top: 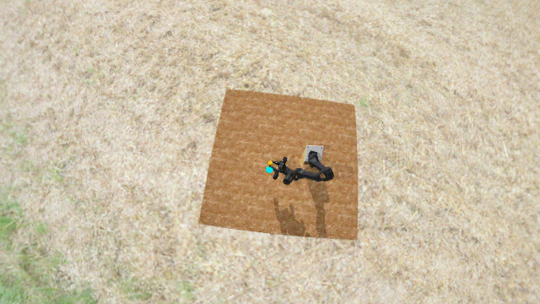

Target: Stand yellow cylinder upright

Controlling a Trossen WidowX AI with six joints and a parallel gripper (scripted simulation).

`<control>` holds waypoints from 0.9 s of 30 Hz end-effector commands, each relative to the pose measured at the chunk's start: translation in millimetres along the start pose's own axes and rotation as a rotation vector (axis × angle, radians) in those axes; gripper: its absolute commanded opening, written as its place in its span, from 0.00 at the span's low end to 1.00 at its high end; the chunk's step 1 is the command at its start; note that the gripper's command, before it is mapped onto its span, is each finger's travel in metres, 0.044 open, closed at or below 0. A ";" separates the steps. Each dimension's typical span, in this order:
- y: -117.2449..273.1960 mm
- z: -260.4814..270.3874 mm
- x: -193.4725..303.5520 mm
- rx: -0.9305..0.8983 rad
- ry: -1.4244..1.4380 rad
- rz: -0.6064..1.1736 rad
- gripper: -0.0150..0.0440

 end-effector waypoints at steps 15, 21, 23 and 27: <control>-4.7 7.6 22.3 0.006 -0.011 -0.003 0.43; -6.9 11.7 39.6 0.008 -0.012 -0.002 0.43; -7.4 12.9 45.6 0.008 -0.012 -0.001 0.43; -8.1 14.7 57.6 0.007 -0.011 -0.002 0.43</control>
Point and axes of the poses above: the point midway between the two fingers, 35 mm back from their tips, its own y axis back along the fingers, its own z axis across the jaws, x = y × z, the point moved 10 cm from there along y, back along the fingers, and after that the axes turned 11 degrees about y, right-handed, at the moved point
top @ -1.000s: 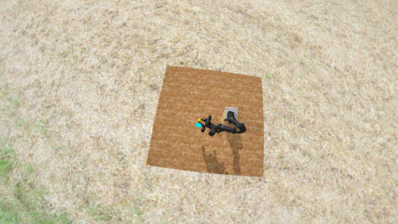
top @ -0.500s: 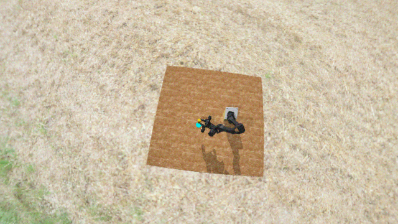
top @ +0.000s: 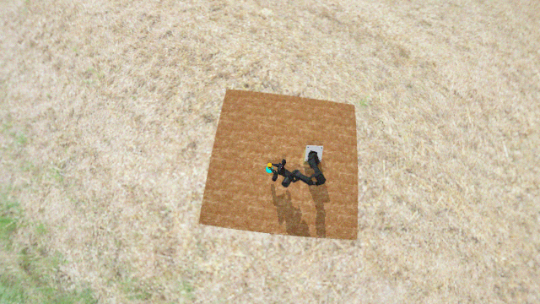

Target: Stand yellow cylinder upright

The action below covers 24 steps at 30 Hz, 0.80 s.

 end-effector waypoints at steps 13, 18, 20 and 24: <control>-1.1 5.1 39.2 -0.004 -0.006 -0.012 0.43; -4.5 9.1 54.1 -0.003 0.003 -0.002 0.43; -5.0 9.6 56.2 -0.003 0.004 -0.001 0.43; -5.0 9.6 56.2 -0.003 0.004 -0.001 0.43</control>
Point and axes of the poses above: the point midway between the two fingers, 35 mm back from their tips, its own y axis back along the fingers, its own z axis across the jaws, x = y × z, the point moved 10 cm from there along y, back along the fingers, and after that the axes turned 11 degrees about y, right-handed, at the moved point
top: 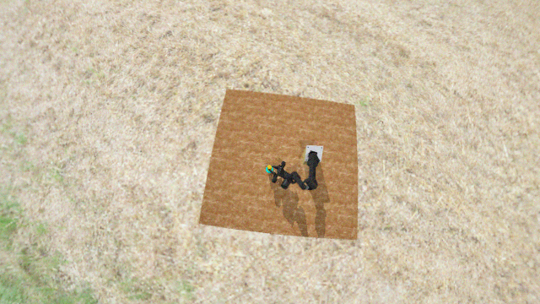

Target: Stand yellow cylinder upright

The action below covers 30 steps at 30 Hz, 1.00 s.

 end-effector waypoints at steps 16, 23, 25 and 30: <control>-0.3 1.5 0.5 -0.001 -0.010 -0.009 0.88; -0.2 1.3 -3.0 0.000 -0.011 -0.009 0.93; 0.2 0.7 -12.7 0.001 -0.013 -0.009 0.93; 2.3 -2.9 -38.5 0.002 -0.017 -0.010 0.93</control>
Point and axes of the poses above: the point midway between the two fingers, 35 mm back from their tips, its own y axis back along the fingers, its own z axis across the jaws, x = y × z, the point moved 10 cm from there along y, back along the fingers, and after that the axes turned 11 degrees about y, right-handed, at the moved point
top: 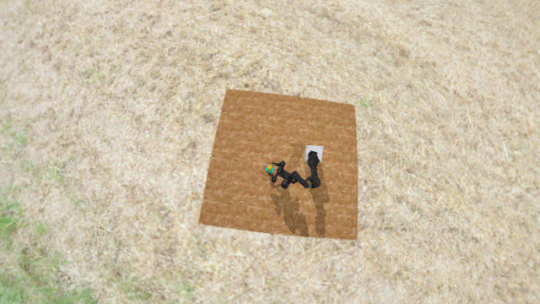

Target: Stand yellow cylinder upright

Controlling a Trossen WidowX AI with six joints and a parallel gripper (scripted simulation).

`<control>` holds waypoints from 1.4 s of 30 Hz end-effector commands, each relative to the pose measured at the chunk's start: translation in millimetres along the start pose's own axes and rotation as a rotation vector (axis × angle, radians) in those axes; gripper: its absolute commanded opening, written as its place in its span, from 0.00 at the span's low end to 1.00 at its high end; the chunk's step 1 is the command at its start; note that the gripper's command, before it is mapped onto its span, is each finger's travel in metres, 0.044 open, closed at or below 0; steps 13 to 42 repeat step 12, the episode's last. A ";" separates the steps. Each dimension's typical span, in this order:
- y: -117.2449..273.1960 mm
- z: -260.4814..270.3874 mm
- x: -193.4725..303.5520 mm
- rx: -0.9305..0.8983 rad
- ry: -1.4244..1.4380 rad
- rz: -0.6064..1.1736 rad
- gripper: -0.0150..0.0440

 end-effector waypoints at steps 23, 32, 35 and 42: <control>9.6 -17.2 -62.6 -0.002 -0.001 -0.013 0.93; 9.6 -17.2 -62.6 -0.002 -0.001 -0.013 0.93; 9.6 -17.2 -62.6 -0.002 -0.001 -0.013 0.93; 9.6 -17.2 -62.6 -0.002 -0.001 -0.013 0.93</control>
Point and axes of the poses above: the point midway between the two fingers, 35 mm back from their tips, its own y axis back along the fingers, its own z axis across the jaws, x = y × z, the point moved 10 cm from there along y, back along the fingers, and after that the axes turned 11 degrees about y, right-handed, at the moved point
